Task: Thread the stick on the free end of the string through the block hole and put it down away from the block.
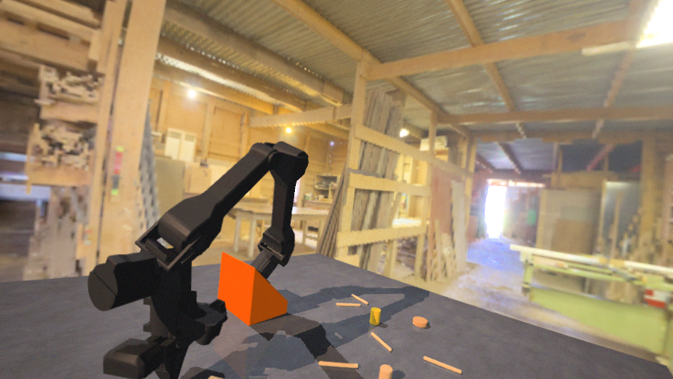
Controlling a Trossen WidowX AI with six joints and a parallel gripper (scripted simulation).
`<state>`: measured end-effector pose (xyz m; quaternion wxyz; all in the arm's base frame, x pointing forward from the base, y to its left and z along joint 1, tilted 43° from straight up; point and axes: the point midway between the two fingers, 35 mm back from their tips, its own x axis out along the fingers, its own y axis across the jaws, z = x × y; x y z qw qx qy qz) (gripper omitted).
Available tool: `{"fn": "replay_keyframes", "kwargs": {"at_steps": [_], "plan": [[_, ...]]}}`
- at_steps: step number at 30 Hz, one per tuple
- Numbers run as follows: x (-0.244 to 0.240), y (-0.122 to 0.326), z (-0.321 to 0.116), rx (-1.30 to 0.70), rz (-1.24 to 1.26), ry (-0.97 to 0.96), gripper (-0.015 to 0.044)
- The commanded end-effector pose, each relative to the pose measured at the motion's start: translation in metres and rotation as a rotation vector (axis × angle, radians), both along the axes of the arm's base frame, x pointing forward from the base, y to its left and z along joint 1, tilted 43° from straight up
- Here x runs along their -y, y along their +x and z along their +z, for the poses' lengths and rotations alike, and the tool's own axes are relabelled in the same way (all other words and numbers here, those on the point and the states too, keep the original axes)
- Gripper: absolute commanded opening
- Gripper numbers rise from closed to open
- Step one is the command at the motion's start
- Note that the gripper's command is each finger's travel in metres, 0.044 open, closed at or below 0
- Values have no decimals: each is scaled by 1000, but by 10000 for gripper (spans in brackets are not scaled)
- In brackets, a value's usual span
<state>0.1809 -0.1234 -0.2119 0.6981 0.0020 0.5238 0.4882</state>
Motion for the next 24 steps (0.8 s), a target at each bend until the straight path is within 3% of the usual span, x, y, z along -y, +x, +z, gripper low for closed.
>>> {"fn": "replay_keyframes", "kwargs": {"at_steps": [1, 24], "plan": [[2, -5, -2, -20, -14, -3, 0], [17, -32, -11, -72, -73, -14, 0]]}}
